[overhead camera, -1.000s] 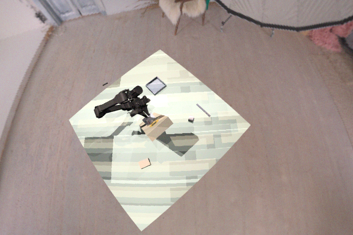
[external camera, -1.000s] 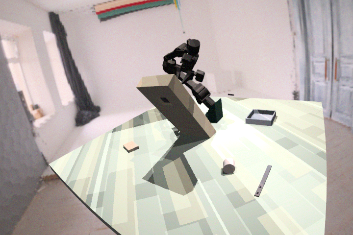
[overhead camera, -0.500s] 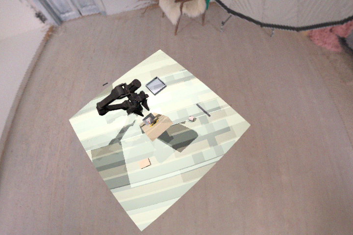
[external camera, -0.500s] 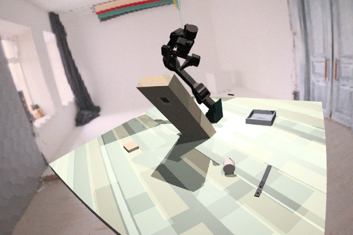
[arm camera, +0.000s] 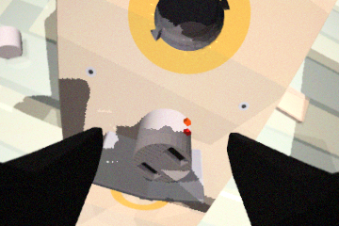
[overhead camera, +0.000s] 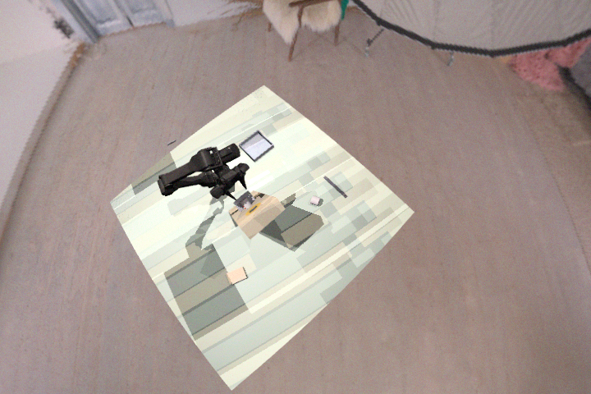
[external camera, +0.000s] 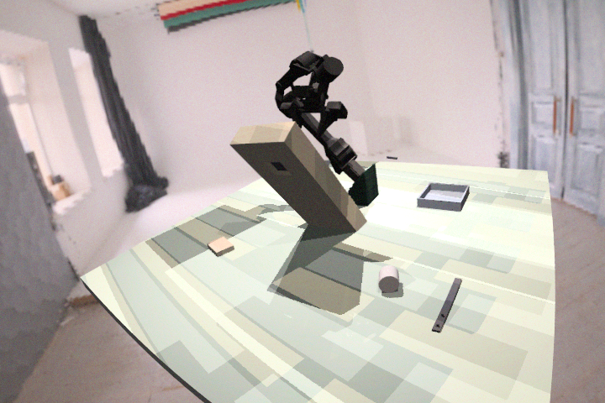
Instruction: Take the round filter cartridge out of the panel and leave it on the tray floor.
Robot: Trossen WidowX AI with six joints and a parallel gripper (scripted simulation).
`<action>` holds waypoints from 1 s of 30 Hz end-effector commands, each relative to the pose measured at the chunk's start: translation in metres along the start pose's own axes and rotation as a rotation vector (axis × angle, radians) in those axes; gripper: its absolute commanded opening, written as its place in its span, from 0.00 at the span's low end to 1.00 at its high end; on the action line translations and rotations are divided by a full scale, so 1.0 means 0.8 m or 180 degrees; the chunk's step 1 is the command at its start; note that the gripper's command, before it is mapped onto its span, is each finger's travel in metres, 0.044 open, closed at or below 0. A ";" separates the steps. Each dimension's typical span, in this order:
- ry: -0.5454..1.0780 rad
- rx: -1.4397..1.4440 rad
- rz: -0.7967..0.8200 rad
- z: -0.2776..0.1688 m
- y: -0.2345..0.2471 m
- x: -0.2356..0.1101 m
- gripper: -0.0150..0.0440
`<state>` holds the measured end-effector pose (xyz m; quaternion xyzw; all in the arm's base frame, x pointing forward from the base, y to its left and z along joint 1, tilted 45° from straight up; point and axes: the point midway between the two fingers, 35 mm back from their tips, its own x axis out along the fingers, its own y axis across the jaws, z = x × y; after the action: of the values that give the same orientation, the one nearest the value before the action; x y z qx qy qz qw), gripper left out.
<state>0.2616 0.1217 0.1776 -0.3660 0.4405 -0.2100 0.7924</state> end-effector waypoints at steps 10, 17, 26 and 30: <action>0.0420 0.0566 0.0008 -0.042 -0.002 0.029 0.77; 0.0420 0.0567 0.0013 -0.043 -0.001 0.043 0.77; 0.0418 0.0568 0.0012 -0.045 -0.001 0.061 0.77; 0.0417 0.0569 0.0008 -0.047 -0.001 0.069 0.77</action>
<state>0.2573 0.0750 0.1373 -0.2786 0.4730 -0.2707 0.7908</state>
